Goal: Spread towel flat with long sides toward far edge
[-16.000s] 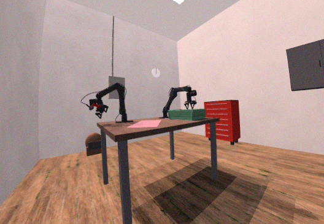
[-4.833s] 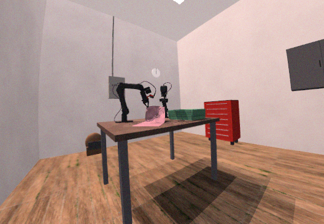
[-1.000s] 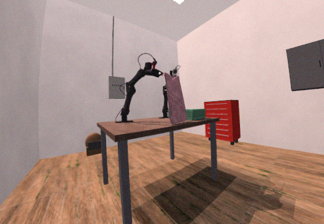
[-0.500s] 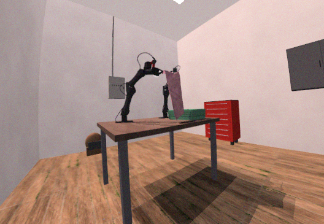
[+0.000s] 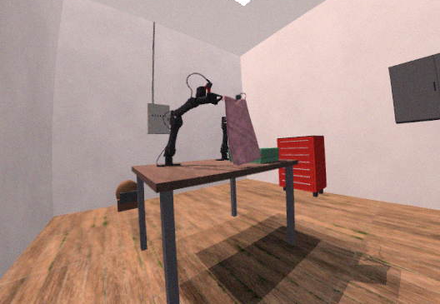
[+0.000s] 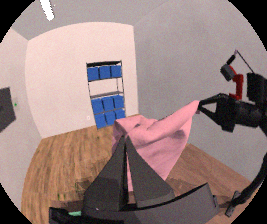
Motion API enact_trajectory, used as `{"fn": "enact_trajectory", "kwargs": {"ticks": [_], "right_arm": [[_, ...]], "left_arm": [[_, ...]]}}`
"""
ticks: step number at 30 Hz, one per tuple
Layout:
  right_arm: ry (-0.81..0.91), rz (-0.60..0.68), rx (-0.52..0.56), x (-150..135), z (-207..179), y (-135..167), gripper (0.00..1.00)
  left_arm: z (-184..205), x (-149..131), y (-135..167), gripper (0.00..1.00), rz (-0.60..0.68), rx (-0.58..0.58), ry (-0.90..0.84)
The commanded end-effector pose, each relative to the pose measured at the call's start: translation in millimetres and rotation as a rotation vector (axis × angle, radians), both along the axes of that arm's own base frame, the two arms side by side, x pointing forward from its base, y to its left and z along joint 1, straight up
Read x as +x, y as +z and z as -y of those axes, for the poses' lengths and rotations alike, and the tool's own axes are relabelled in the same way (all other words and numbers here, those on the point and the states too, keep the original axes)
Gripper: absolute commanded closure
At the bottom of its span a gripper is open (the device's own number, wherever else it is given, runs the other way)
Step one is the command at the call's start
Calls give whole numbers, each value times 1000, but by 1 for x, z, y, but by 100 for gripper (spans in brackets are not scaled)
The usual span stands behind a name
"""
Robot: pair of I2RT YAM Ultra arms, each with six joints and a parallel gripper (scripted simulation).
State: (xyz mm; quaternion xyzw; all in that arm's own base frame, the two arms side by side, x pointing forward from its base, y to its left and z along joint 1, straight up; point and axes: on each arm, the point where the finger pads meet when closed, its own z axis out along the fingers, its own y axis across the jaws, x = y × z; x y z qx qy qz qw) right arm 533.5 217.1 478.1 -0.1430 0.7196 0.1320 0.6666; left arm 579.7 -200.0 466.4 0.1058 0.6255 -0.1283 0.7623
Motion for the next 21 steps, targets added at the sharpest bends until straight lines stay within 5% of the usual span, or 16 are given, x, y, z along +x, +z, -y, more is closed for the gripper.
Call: {"fn": "enact_trajectory", "kwargs": {"ticks": [1,4,8,10,16,21], "right_arm": [[-31,115,50,-8,15,47,100],[-40,132,57,16,11,12,100],[-43,154,65,19,12,11,100],[-42,227,94,1,19,51,100],[-42,198,82,6,17,39,100],[-43,130,55,4,18,25,100]], "left_arm": [[-12,-5,44,100,111,-41,23],[-11,4,44,100,171,-61,26],[-10,7,43,100,186,-66,26],[-11,4,48,100,195,-69,26],[-12,-7,60,100,205,-73,21],[-11,-4,41,100,135,-49,21]]}}
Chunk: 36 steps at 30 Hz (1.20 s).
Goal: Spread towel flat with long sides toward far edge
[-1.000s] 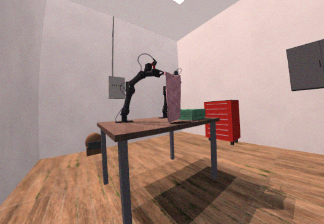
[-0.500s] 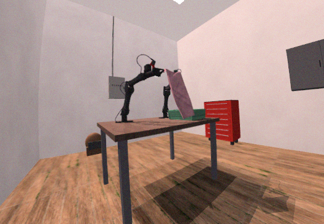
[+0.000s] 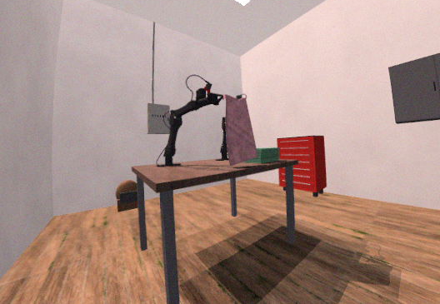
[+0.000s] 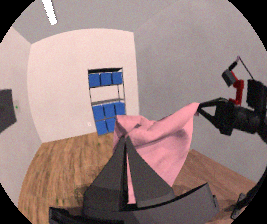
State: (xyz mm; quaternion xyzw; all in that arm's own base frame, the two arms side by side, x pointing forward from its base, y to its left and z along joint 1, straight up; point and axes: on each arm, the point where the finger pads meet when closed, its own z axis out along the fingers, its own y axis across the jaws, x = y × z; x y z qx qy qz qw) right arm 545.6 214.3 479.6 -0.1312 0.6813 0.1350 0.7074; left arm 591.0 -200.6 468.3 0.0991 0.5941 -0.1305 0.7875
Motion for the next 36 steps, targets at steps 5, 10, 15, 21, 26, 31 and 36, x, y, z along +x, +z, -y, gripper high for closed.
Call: {"fn": "enact_trajectory", "kwargs": {"ticks": [5,10,15,21,26,31,36], "right_arm": [[-30,-56,-17,-5,14,-8,100],[-30,-32,-8,-5,14,-8,100],[-30,-32,-8,-5,14,-12,100],[-30,7,7,-9,15,6,100],[-30,6,7,-9,15,6,100],[-30,-6,2,-8,15,2,100],[-30,-6,2,-8,15,2,100]], "left_arm": [[-10,-10,4,100,-35,8,17],[-10,-10,-2,100,-56,15,17],[-11,-12,6,100,-36,8,17],[-10,-12,2,100,-46,12,16],[-10,-12,2,100,-46,12,16],[-10,-12,2,100,-46,12,16],[-10,-12,2,100,-46,12,16]]}}
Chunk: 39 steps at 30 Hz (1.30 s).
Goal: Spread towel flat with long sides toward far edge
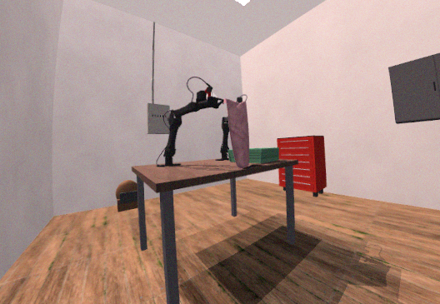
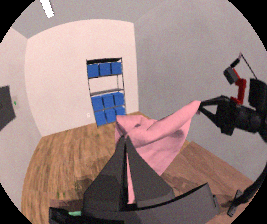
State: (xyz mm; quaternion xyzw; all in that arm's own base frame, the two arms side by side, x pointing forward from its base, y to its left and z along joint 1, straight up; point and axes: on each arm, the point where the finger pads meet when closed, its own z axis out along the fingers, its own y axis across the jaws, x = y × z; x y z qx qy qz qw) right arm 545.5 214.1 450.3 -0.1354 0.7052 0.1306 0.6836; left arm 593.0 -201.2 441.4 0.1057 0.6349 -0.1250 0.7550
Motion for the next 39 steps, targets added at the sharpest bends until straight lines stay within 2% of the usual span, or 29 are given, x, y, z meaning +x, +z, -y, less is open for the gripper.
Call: {"fn": "enact_trajectory", "kwargs": {"ticks": [1,31,32,34,35,37,38,39], "right_arm": [[-30,58,26,-8,15,31,100],[-30,58,26,-8,15,31,100],[7,22,12,-1,-11,-5,100],[7,22,13,-1,-11,-4,100],[33,64,31,2,-28,7,100],[33,64,30,2,-28,7,100],[62,90,43,6,-50,-13,100],[63,90,43,6,-50,-13,100]], "left_arm": [[-11,-14,29,100,55,-22,16],[-11,-14,29,100,55,-22,16],[-18,-6,17,100,41,-17,30],[-18,-6,17,100,41,-17,30],[-37,-11,31,100,7,-6,58],[-37,-11,31,100,7,-6,59],[-59,-14,31,100,-51,11,93],[-59,-14,31,100,-51,11,93]]}}
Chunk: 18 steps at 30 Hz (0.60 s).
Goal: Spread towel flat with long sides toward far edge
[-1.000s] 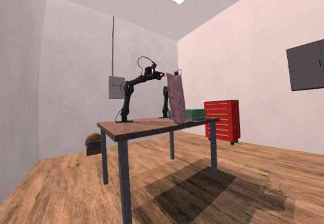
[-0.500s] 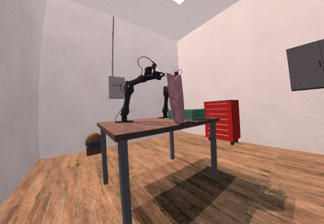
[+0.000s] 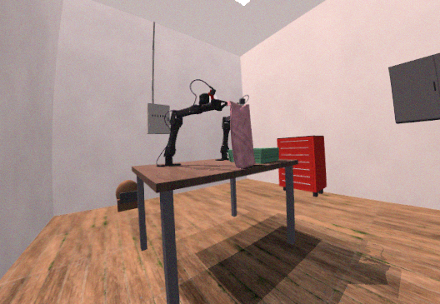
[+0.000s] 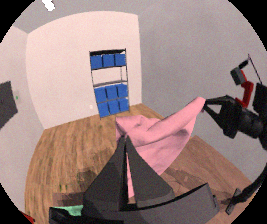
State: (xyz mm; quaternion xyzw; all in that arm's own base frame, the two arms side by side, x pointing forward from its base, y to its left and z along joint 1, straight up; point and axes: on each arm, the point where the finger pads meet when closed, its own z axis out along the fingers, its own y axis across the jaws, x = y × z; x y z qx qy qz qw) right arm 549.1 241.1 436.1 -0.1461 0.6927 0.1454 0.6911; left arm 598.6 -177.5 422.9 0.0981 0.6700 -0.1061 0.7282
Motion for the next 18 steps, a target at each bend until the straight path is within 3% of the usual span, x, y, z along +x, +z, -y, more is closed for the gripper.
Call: {"fn": "enact_trajectory", "kwargs": {"ticks": [1,2,3,4,6,9,11,18], "right_arm": [[27,63,32,2,-23,1,100],[27,63,32,2,-23,1,100],[28,102,50,-1,-22,22,100],[51,123,62,4,-40,1,100],[51,162,80,0,-39,22,100],[56,180,90,3,-44,18,100],[42,209,102,-5,-30,41,100],[58,121,61,-13,-36,29,100]], "left_arm": [[-35,-20,49,100,35,-13,54],[-35,-20,49,100,35,-13,54],[-35,-20,49,100,35,-12,50],[-53,-22,49,100,-12,0,78],[-53,-22,49,100,-12,0,79],[-61,-23,49,100,-31,5,92],[-56,-25,48,100,-34,5,83],[-54,-29,34,100,-81,17,83]]}}
